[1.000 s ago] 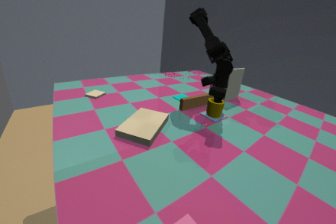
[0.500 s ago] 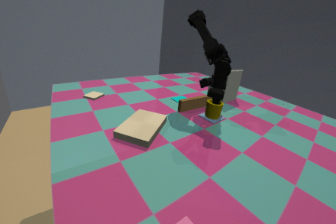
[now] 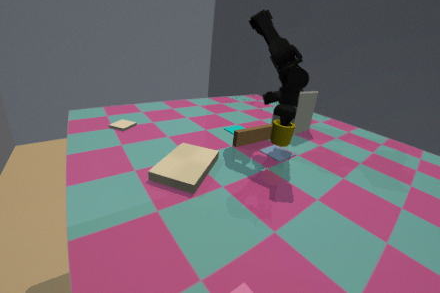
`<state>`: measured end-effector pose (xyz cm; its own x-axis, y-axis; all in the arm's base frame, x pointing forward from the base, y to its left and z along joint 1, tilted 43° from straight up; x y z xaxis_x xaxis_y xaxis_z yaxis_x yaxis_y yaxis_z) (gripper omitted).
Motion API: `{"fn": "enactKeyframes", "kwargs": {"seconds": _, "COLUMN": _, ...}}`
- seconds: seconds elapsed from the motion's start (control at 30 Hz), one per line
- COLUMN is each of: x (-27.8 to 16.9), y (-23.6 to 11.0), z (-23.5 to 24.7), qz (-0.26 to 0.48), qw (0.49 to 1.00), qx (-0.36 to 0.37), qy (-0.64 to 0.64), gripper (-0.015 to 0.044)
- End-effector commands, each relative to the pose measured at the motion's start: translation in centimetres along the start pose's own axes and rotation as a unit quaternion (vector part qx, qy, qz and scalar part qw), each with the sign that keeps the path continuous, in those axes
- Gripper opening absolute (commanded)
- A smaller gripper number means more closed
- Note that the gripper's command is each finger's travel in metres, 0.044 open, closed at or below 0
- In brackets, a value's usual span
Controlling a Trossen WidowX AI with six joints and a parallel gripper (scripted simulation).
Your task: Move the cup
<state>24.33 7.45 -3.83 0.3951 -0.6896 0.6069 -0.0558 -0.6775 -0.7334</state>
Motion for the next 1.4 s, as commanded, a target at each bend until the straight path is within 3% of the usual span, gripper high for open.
{"fn": "enactKeyframes", "kwargs": {"seconds": 0.0, "x": 0.0, "y": -1.8, "z": 0.1, "qz": 0.002, "qw": 1.0, "qx": 0.005, "qy": 0.003, "gripper": 0.0}}
{"fn": "enactKeyframes", "kwargs": {"seconds": 0.23, "x": 0.0, "y": -4.5, "z": -0.2, "qz": 0.001, "qw": 1.0, "qx": 0.004, "qy": 0.002, "gripper": 0.0}}
{"fn": "enactKeyframes", "kwargs": {"seconds": 1.37, "x": 2.0, "y": -4.2, "z": -1.4, "qz": -0.001, "qw": 1.0, "qx": 0.004, "qy": 0.001, "gripper": 0.0}}
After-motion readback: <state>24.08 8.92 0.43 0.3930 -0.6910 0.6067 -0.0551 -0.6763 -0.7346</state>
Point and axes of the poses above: the point midway between the two fingers, 35 mm back from their tips, its own y axis out along the fingers, its own z axis across the jaws, x = y × z, the point moved 8 cm from there along -y, back along the fingers, and after that the axes turned 2 degrees about y, right-handed, at the moved point
